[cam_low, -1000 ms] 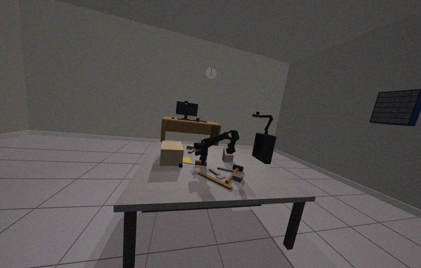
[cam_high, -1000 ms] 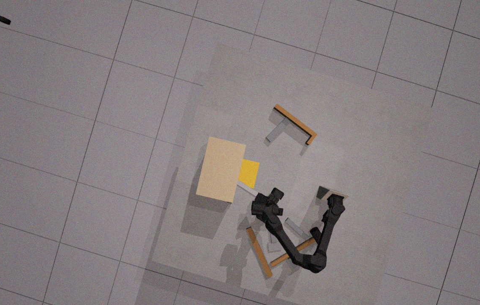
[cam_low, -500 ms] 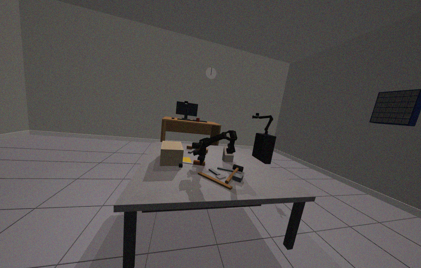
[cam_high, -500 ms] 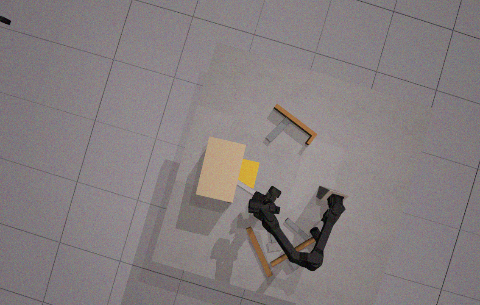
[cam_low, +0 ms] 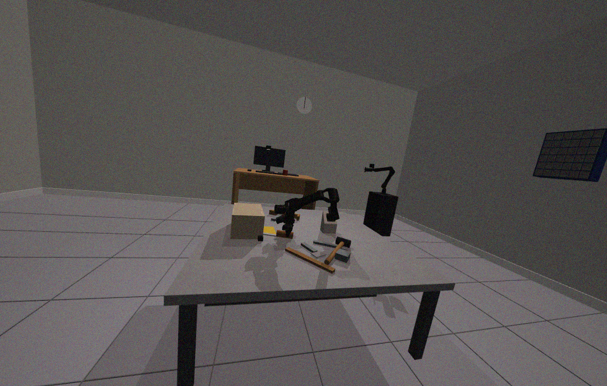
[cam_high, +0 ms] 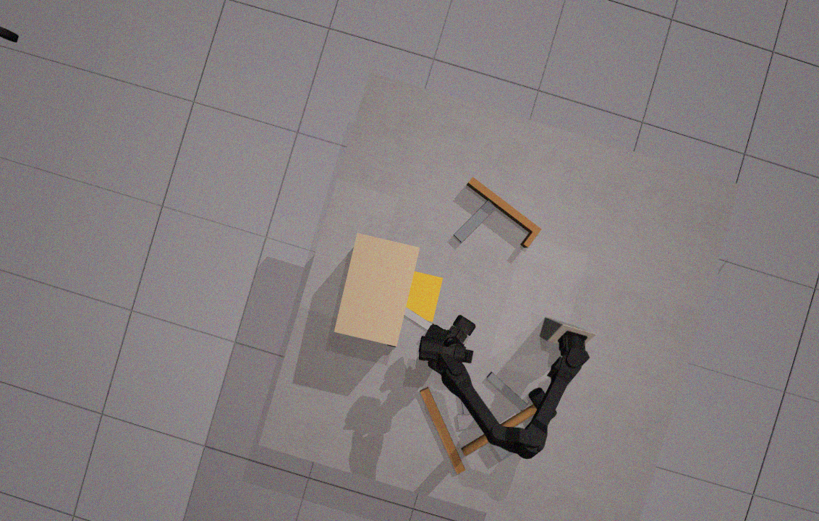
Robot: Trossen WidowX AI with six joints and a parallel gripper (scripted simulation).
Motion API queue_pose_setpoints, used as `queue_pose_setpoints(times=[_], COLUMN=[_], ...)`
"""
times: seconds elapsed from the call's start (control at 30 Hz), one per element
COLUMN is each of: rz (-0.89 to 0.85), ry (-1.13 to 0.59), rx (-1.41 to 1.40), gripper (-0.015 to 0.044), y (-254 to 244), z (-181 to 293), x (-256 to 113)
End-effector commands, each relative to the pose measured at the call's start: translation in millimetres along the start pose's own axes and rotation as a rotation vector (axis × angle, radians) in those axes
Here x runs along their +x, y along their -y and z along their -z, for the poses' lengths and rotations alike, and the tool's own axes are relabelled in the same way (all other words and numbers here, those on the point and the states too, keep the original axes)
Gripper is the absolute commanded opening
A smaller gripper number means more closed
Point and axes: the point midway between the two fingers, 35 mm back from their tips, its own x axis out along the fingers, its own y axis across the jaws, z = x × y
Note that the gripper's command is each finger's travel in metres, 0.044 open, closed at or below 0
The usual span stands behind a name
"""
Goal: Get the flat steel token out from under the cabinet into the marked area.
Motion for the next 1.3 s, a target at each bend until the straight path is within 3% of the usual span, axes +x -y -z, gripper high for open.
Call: queue_pose_setpoints(times=[0.0, 1.27], rz=[-0.002, -0.002], ry=[0.003, 0.004], rx=[-0.005, -0.006], gripper=[0.0000, 0.0000], y=[0, 0], z=[-8, -45], x=[0, 0])
